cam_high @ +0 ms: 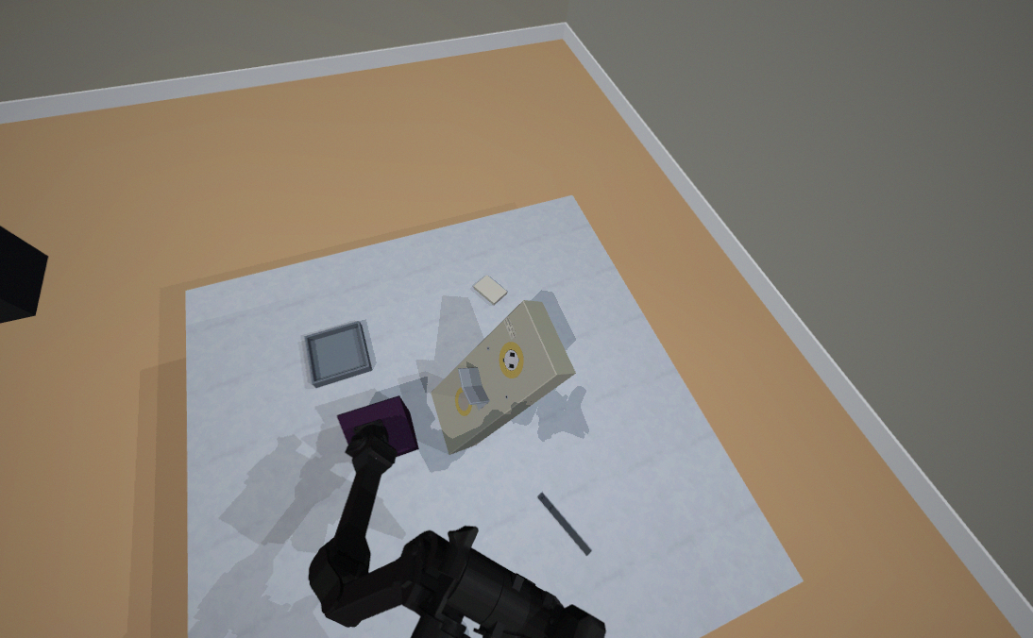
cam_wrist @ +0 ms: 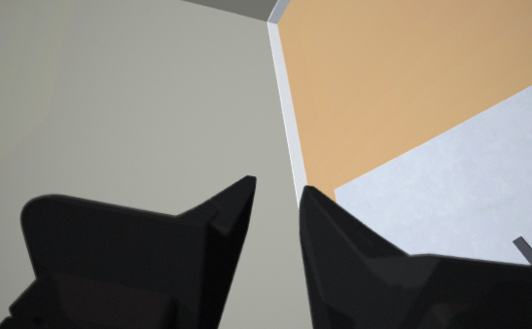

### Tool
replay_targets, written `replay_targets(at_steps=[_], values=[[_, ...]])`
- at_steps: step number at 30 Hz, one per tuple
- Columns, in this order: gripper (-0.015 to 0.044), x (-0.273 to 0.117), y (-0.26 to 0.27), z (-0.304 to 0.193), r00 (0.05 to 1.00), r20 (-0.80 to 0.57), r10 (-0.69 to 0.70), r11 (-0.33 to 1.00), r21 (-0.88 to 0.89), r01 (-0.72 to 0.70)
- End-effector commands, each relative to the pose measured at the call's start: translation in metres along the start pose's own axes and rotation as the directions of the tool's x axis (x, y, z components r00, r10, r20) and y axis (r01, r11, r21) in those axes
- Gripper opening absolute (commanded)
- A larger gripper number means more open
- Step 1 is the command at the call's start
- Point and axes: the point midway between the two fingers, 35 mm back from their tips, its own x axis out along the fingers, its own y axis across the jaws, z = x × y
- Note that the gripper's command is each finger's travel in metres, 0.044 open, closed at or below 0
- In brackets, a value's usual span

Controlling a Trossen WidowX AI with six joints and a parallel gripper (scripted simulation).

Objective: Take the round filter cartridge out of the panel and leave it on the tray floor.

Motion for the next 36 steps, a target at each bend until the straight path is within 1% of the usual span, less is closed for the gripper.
replay_targets(at_steps=[1, 6, 10, 15, 19, 23, 28, 30, 36], values=[[0.0094, -0.015, -0.001, -0.063, 0.992, -0.117, 0.044, 0.991, -0.121, -0.058], [0.0094, -0.043, -0.018, -0.142, 0.962, -0.268, 0.058, 0.954, -0.269, -0.132], [0.0094, -0.073, -0.044, -0.198, 0.923, -0.383, 0.044, 0.904, -0.379, -0.2], [0.0094, -0.116, -0.091, -0.259, 0.859, -0.512, -0.009, 0.81, -0.507, -0.294], [0.0094, -0.151, -0.138, -0.293, 0.806, -0.587, -0.076, 0.714, -0.596, -0.367], [0.0094, -0.186, -0.196, -0.315, 0.756, -0.634, -0.165, 0.587, -0.679, -0.441], [0.0094, -0.218, -0.27, -0.32, 0.719, -0.636, -0.28, 0.401, -0.758, -0.515], [0.0094, -0.222, -0.28, -0.319, 0.717, -0.632, -0.296, 0.372, -0.767, -0.523], [0.0094, -0.222, -0.28, -0.319, 0.717, -0.632, -0.296, 0.372, -0.767, -0.523]])
